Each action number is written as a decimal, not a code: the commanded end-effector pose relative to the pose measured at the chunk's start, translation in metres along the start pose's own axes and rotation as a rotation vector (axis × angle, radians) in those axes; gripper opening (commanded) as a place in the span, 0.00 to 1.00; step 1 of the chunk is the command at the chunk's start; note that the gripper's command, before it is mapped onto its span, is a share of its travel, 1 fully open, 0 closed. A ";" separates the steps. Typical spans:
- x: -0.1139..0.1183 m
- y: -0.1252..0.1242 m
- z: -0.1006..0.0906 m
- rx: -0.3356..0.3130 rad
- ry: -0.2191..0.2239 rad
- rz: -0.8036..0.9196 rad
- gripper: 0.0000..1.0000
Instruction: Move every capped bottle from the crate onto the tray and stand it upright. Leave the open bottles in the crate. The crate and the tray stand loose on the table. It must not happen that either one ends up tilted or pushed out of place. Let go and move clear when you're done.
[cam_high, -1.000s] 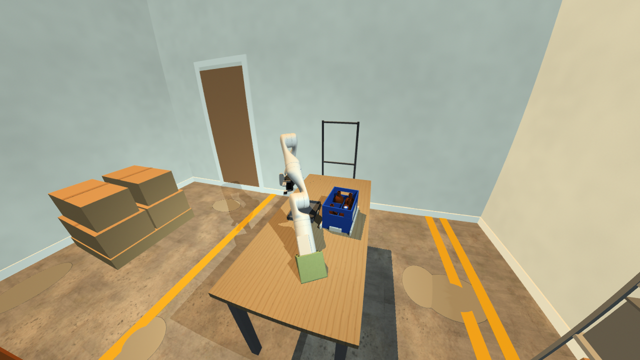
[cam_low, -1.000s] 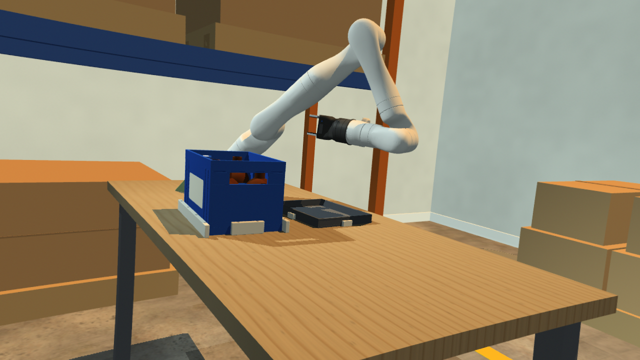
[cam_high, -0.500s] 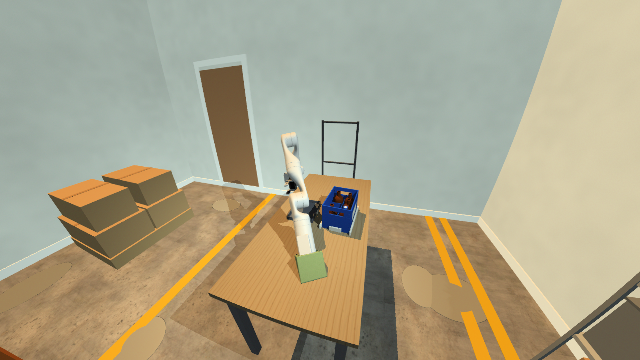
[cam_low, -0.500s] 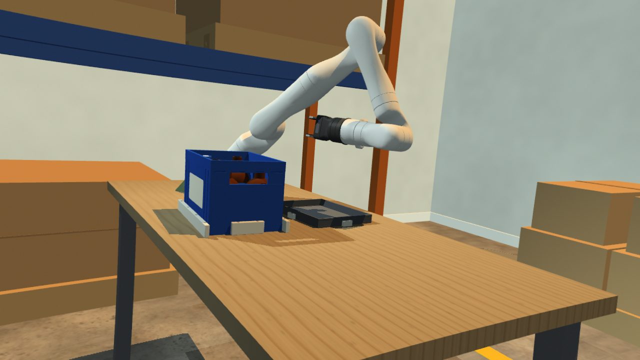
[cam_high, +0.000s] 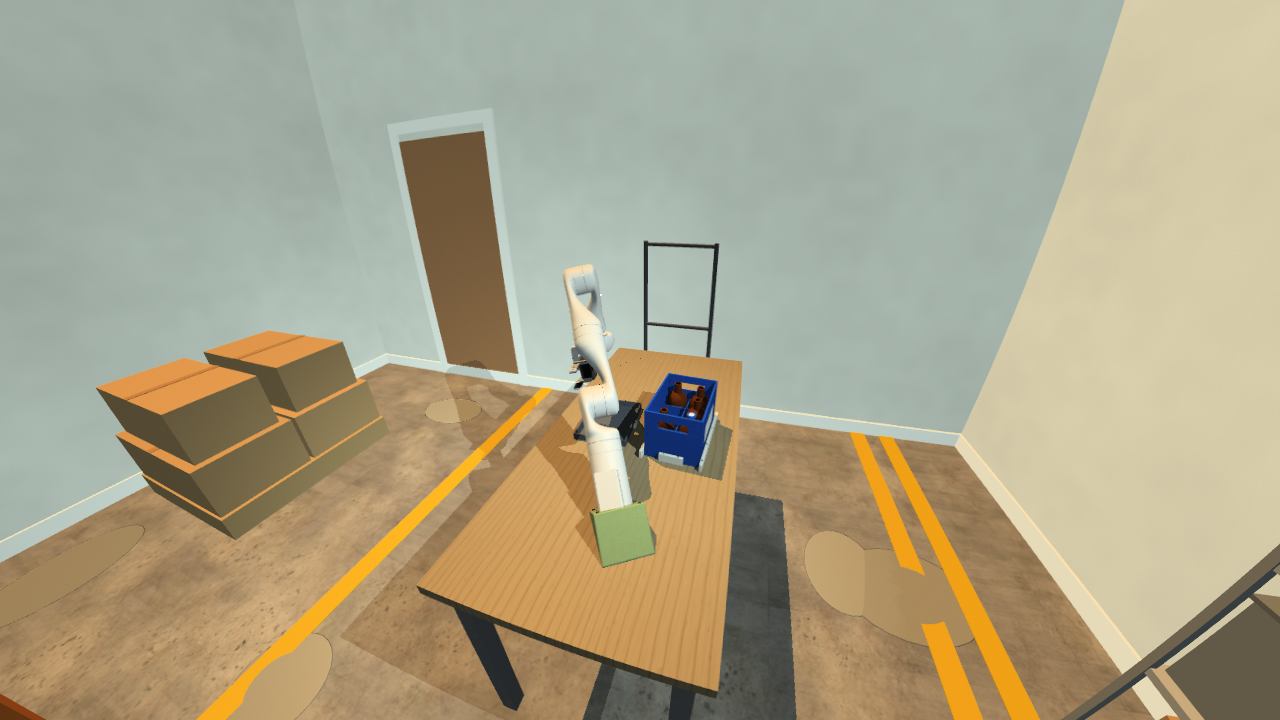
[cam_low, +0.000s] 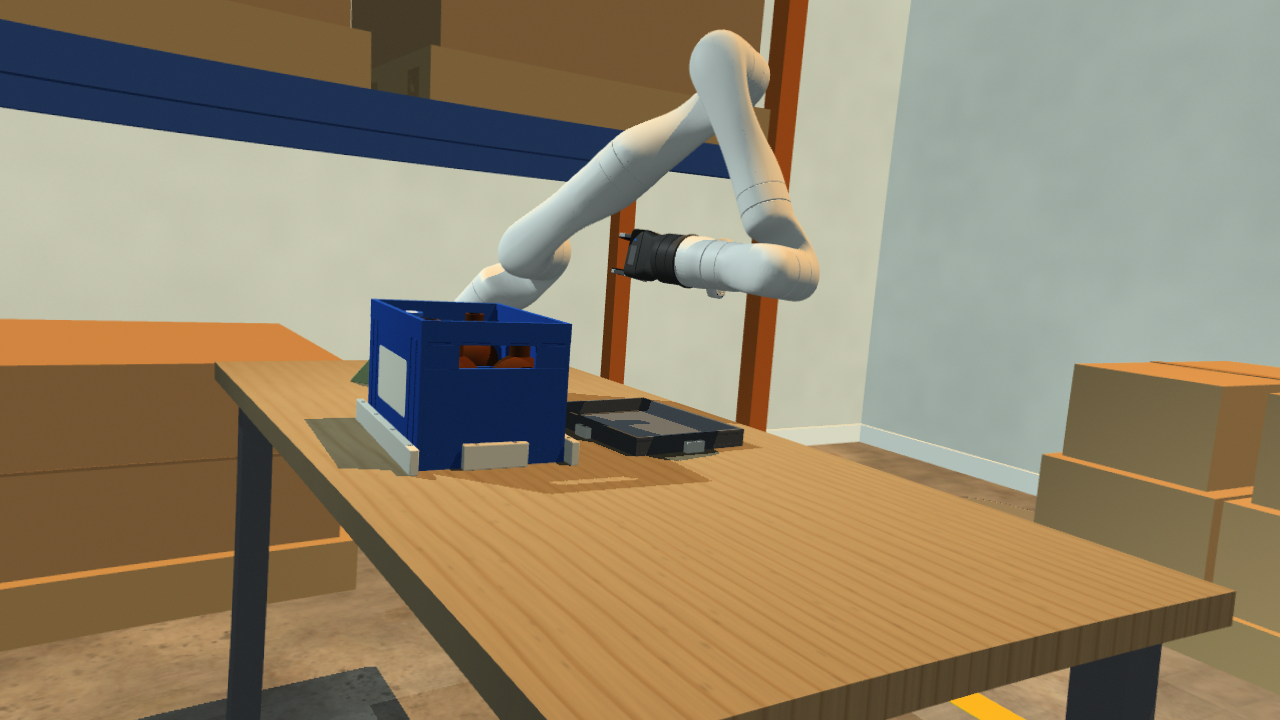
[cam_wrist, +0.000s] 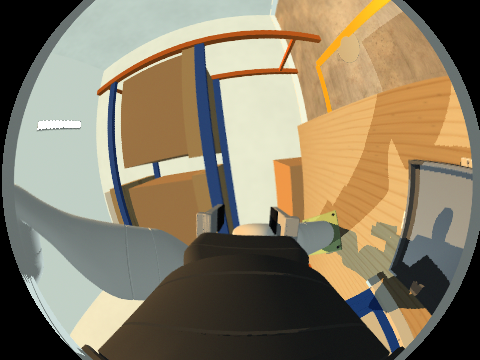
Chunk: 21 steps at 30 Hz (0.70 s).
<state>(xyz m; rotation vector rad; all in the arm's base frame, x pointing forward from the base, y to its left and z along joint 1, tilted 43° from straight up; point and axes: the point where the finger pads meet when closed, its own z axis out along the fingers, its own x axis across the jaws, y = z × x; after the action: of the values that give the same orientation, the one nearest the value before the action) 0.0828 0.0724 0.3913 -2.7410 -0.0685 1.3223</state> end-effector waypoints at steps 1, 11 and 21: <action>0.000 0.002 -0.002 0.021 -0.009 0.022 1.00; 0.003 0.009 -0.006 0.085 0.006 0.070 1.00; 0.007 0.019 -0.012 0.164 0.011 0.134 1.00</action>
<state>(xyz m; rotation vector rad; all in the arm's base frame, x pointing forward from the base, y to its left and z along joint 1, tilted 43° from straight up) 0.0957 0.0551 0.3904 -2.6643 0.1965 1.2764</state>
